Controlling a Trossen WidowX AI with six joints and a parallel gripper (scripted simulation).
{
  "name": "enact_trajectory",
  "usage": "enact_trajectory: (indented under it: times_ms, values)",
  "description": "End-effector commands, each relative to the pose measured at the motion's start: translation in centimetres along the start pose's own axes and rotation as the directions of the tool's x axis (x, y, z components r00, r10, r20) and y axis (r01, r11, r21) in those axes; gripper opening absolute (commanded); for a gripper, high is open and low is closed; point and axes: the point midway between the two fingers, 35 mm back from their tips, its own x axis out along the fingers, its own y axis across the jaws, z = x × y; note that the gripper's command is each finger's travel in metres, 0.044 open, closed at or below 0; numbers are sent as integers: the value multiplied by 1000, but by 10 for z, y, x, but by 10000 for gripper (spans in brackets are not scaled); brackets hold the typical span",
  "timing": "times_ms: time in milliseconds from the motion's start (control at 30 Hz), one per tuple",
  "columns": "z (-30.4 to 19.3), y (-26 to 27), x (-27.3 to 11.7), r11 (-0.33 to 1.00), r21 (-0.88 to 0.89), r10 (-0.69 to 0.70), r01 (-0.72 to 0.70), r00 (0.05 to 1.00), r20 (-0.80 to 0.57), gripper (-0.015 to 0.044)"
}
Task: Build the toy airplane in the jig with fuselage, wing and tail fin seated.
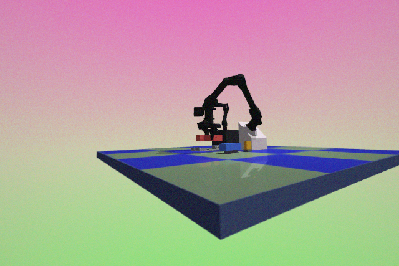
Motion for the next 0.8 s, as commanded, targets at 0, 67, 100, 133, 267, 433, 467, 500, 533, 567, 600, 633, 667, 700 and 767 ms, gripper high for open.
enact_trajectory:
  times_ms: [0, 67, 100, 133, 267, 433, 467, 500, 533, 567, 600, 633, 667, 700, 767]
  values:
    - [0, -1, 6, 1000, 2, -1, 1, 1000, -4, 197]
    - [0, -1, 10, 1000, 2, -1, 1, 1000, -4, 197]
    - [0, -1, 11, 1000, 2, -1, 1, 1000, -4, 197]
    - [0, -1, 13, 1000, 2, -1, 1, 1000, -4, 197]
    - [0, -1, 20, 1000, 2, -1, 1, 1000, -4, 197]
    - [-1, 0, 28, 1000, 2, 0, 0, 1000, -4, 197]
    - [-1, 0, 29, 1000, 2, 0, 0, 1000, -4, 197]
    - [-1, 0, 31, 1000, 2, 0, 0, 1000, -4, 197]
    - [-1, 0, 32, 1000, 2, 0, 0, 1000, -4, 197]
    - [-1, 0, 34, 1000, 2, 1, -1, 1000, -4, 197]
    - [-1, 0, 36, 1000, 2, 1, -1, 1000, -4, 197]
    - [-1, 0, 37, 1000, 2, 1, -1, 1000, -4, 197]
    - [-1, 0, 37, 1000, 2, 1, -1, 1000, -4, 197]
    - [-1, 0, 38, 1000, 2, 1, -1, 1000, -4, 197]
    - [-1, 0, 38, 1000, 2, 1, -1, 1000, -4, 197]
